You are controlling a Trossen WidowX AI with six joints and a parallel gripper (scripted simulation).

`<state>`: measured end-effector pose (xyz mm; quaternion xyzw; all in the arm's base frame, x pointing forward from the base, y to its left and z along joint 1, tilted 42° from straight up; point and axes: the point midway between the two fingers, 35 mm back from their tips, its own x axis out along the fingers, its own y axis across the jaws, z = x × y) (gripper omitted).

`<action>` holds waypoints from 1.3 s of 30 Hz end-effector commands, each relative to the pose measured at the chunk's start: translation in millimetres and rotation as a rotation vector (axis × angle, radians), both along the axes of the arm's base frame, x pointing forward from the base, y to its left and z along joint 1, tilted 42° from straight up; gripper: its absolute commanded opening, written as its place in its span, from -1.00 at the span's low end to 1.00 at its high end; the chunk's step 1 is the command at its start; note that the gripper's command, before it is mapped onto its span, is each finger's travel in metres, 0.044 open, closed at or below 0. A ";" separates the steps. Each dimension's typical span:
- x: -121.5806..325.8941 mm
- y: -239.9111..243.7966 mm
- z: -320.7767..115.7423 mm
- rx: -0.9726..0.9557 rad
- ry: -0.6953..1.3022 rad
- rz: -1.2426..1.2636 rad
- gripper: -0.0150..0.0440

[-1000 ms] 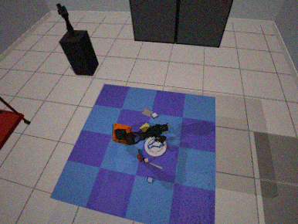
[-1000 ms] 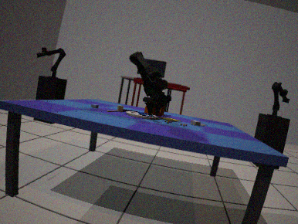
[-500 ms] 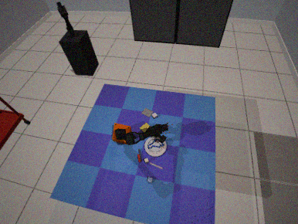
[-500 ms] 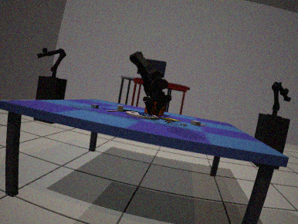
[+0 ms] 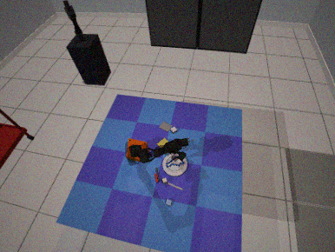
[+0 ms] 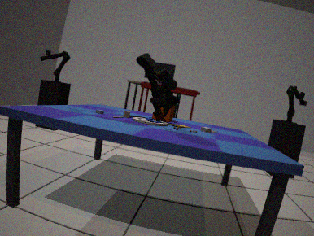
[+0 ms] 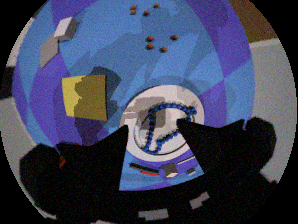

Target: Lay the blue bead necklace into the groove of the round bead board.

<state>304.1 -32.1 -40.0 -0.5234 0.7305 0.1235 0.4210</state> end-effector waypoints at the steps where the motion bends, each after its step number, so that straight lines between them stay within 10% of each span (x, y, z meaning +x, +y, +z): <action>1: 1.0 4.4 10.0 0.004 -0.015 -0.010 0.11; 36: -2.9 -22.2 -19.8 0.003 -0.014 -0.010 -0.08; 39: -1.6 -20.6 -18.4 0.007 -0.020 -0.014 -0.35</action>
